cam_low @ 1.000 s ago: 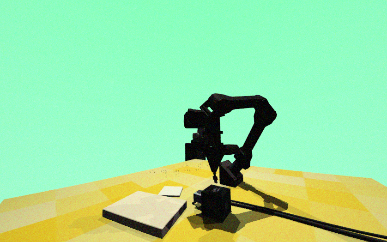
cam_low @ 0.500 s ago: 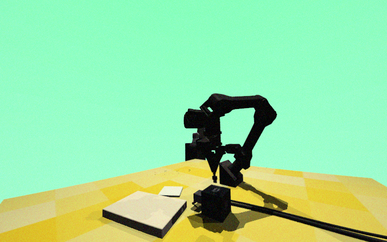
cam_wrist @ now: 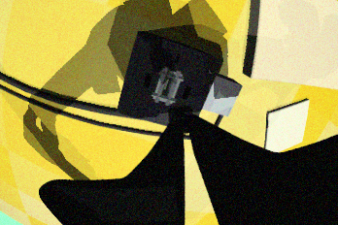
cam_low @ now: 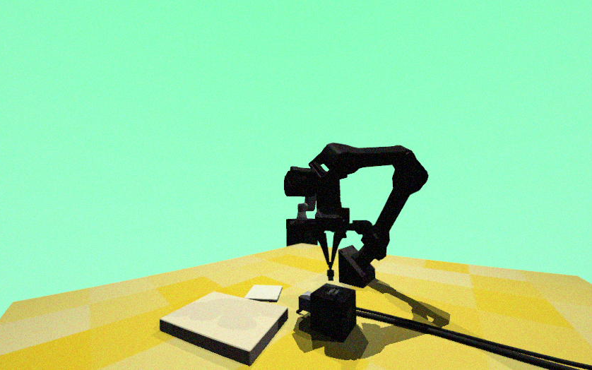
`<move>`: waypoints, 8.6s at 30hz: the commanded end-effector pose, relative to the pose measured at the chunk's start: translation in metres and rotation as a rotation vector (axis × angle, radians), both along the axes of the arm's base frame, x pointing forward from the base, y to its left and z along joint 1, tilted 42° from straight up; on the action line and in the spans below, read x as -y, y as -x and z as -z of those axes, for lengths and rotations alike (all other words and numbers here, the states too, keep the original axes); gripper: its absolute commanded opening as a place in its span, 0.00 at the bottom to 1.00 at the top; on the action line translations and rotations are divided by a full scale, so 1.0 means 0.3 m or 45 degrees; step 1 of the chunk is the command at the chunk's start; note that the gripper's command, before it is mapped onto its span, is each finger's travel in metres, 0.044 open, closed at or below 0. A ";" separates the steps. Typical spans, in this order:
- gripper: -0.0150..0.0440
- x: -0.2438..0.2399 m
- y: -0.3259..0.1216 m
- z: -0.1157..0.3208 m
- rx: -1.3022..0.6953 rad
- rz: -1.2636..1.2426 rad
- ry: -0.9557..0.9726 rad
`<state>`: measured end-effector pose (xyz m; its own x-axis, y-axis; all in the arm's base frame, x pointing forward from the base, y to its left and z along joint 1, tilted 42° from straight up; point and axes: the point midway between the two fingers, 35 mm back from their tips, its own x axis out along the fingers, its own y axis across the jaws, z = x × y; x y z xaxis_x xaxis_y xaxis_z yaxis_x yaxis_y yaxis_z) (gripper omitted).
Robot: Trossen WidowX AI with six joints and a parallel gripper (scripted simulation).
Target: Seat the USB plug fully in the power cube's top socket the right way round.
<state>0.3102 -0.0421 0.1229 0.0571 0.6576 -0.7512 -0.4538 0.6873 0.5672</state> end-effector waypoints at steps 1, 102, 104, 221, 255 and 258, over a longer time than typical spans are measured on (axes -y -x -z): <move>0.25 0.000 0.000 0.000 0.100 -0.115 0.009; 0.25 -0.021 -0.001 0.006 0.983 -1.083 0.039; 0.25 -0.022 -0.001 0.006 0.984 -1.082 0.037; 0.25 -0.064 -0.004 0.031 1.018 -1.067 -0.023; 0.25 -0.073 -0.005 0.041 1.018 -1.067 -0.023; 0.25 -0.073 -0.005 0.042 1.018 -1.067 -0.023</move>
<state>0.3110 -0.0209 0.1103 0.0495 0.7212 -0.6909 -0.9966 -0.0095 -0.0814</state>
